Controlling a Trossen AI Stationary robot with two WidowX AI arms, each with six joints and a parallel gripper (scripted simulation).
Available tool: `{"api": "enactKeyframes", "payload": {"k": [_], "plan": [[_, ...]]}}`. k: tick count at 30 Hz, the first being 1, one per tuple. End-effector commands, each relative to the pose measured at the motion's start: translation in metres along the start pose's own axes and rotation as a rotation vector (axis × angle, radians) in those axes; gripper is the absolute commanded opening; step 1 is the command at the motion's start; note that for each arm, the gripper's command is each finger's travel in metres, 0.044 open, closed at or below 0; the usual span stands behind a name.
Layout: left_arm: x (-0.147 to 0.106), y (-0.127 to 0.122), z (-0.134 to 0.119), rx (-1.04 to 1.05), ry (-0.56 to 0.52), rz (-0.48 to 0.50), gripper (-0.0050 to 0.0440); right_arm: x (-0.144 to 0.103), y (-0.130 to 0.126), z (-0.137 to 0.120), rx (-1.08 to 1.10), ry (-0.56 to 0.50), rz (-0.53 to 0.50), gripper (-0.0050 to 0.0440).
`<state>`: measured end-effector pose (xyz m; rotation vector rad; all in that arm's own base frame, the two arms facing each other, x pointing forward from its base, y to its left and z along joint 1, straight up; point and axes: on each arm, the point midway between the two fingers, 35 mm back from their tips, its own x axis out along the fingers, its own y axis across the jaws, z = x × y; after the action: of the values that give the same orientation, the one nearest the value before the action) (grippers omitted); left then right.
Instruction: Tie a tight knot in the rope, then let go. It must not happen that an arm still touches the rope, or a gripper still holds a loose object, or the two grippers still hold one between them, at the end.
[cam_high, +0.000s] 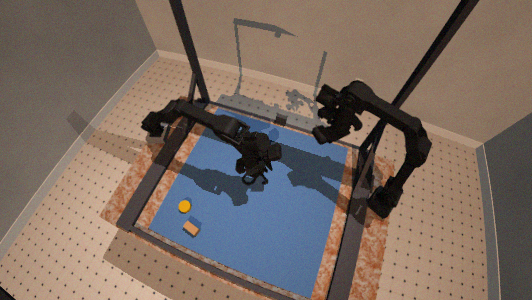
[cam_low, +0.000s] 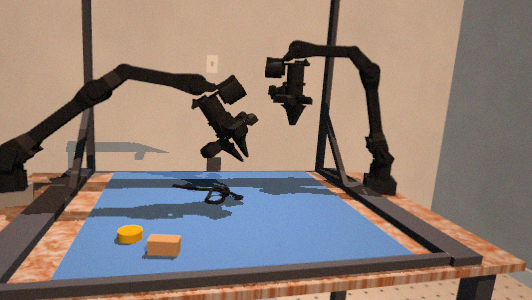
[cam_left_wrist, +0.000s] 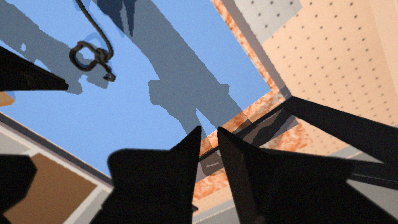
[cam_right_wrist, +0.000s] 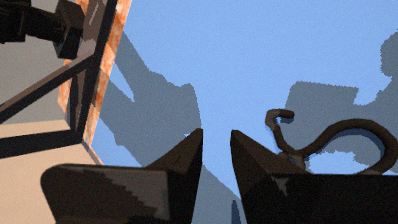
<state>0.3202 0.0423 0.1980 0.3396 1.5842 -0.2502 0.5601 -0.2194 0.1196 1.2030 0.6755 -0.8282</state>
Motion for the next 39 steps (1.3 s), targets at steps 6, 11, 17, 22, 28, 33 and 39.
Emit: {"api": "enactKeyframes", "payload": {"k": [6, 11, 17, 22, 28, 33, 39], "plan": [[-0.008, 0.0, -0.002, -0.007, -0.023, 0.015, 0.0085, -0.02, 0.013, 0.005, -0.006, -0.016, 0.039, 0.0085], [-0.008, 0.0, -0.002, -0.007, -0.023, 0.015, 0.0085, -0.029, 0.002, 0.001, -0.029, 0.001, 0.001, 0.0085], [-0.008, 0.0, -0.002, -0.007, -0.023, 0.015, 0.0085, -0.06, -0.033, -0.015, -0.101, 0.059, -0.117, 0.0085], [-0.008, 0.0, -0.002, -0.007, -0.023, 0.015, 0.0085, -0.082, -0.058, -0.026, -0.15, 0.104, -0.196, 0.0085], [-0.008, 0.0, -0.002, -0.007, -0.023, 0.015, 0.0085, -0.131, -0.115, -0.053, -0.25, 0.211, -0.349, 0.0085], [-0.008, 0.0, -0.002, -0.007, -0.023, 0.015, 0.0085, -0.163, -0.153, -0.071, -0.31, 0.288, -0.44, 0.0085], [-0.008, 0.0, -0.002, -0.007, -0.023, 0.015, 0.0085, -0.176, -0.169, -0.079, -0.335, 0.322, -0.476, 0.0085]]}}
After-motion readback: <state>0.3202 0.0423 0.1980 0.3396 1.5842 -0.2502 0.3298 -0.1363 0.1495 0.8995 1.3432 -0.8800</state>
